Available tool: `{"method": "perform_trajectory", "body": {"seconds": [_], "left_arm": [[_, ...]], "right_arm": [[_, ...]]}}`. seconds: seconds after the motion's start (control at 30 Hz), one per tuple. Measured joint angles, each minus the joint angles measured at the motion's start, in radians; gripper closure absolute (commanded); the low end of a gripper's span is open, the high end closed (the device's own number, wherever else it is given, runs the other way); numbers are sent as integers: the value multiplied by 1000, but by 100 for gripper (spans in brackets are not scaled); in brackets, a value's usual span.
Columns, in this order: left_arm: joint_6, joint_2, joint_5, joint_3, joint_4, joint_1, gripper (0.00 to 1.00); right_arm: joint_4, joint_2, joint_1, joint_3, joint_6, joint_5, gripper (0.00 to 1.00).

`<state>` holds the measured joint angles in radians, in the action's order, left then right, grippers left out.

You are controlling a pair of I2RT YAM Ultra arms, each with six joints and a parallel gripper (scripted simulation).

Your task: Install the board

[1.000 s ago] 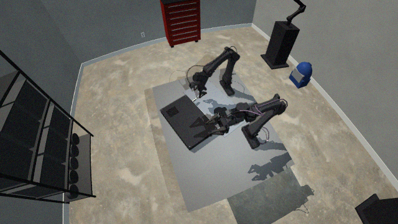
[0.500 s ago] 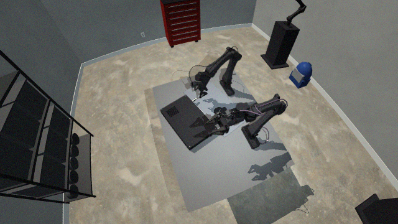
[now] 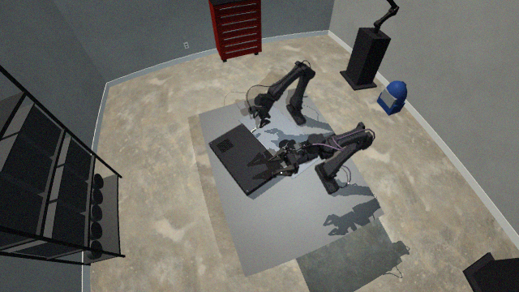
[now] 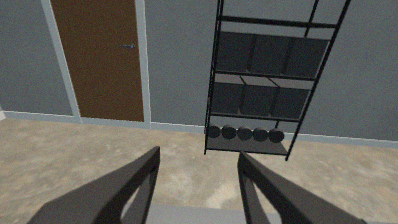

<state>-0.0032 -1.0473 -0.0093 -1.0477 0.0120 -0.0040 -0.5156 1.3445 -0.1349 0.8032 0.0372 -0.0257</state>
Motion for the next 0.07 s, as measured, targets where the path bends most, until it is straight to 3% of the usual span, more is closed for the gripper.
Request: {"method": "perform_trajectory", "body": {"seconds": [0.07], "left_arm": [[0, 0, 0, 0, 0, 0, 36]], "right_arm": [[0, 0, 0, 0, 0, 0, 0]]}}
